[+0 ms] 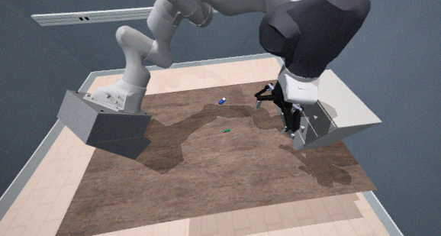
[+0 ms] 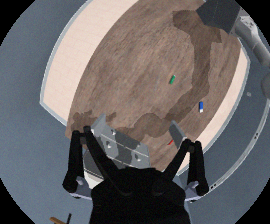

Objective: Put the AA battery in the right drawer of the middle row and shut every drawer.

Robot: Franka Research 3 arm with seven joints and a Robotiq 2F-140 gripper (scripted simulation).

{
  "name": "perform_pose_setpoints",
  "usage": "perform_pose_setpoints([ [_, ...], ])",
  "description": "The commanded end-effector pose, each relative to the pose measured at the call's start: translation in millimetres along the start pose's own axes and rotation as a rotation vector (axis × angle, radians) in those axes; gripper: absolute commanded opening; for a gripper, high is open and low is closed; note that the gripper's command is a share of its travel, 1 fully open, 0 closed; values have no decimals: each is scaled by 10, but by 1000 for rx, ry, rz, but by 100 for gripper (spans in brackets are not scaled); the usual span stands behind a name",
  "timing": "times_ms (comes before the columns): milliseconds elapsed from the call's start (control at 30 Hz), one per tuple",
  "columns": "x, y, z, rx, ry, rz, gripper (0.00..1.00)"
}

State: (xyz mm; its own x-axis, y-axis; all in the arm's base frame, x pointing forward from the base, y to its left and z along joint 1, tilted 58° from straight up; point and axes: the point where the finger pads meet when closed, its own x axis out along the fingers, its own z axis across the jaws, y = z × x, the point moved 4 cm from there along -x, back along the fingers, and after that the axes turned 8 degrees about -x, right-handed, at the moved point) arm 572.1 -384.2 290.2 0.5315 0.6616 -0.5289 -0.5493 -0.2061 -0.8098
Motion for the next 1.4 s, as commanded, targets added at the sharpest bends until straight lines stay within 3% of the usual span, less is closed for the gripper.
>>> perform_pose_setpoints([
  [0, 31, -9, -13, 150, 5, 2, 100],
  [567, 152, 0, -9, 326, 8, 2, 100],
  [1367, 230, 8, -5, 442, 10, 2, 100],
])
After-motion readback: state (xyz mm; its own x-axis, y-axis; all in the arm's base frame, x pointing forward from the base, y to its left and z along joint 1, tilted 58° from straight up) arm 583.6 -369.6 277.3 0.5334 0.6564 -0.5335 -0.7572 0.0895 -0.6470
